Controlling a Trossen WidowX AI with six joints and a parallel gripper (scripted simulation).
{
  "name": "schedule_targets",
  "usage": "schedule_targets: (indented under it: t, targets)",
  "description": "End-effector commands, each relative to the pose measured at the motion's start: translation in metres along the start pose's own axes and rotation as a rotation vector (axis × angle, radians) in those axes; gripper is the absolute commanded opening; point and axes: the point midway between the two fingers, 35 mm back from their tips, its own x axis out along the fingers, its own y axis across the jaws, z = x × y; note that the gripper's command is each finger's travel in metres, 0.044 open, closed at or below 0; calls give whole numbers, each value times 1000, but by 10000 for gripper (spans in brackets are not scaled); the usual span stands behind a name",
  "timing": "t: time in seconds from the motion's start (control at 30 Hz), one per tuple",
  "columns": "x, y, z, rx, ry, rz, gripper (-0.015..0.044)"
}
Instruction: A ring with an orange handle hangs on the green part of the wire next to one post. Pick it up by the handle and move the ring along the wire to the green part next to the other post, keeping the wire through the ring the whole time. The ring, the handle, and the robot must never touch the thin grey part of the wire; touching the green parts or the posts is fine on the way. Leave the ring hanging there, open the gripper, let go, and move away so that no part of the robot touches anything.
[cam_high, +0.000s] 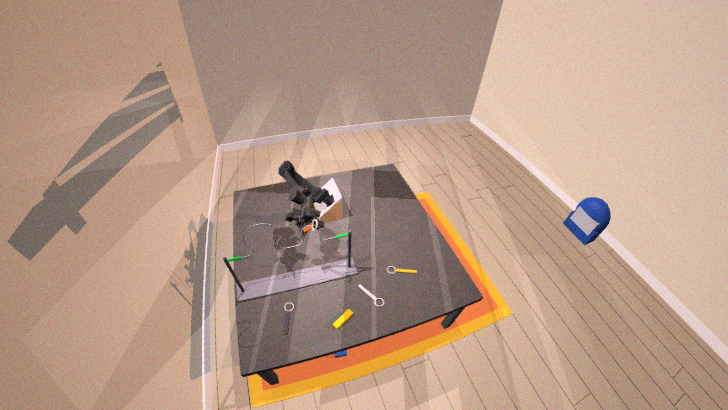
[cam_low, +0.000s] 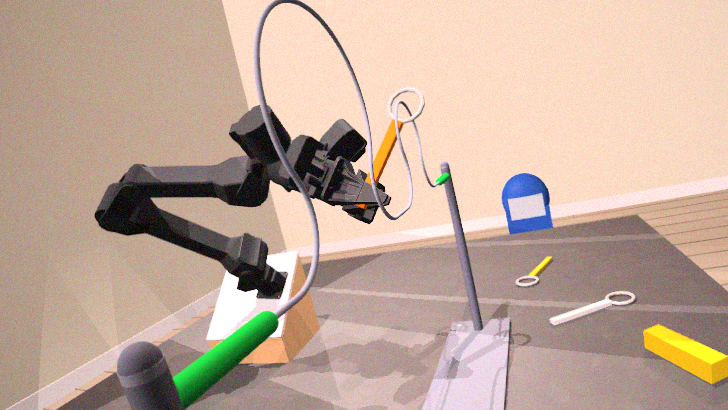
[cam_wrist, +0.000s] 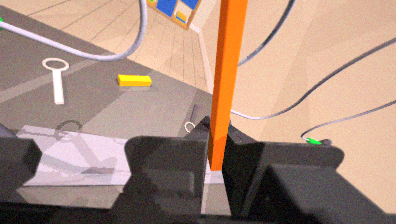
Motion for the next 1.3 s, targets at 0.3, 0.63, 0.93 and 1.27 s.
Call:
schedule_targets:
  t: [0.3,0.63,0.93,1.27]
  targets:
    - [1,-17,1,-244,-28,-133,-150]
    - [0,-30,5,-436,-53,-239,-150]
    - [-2,-40,11,-609,-75,-333,-150]
    - [-5,-50,20,-799,-99,-438,-150]
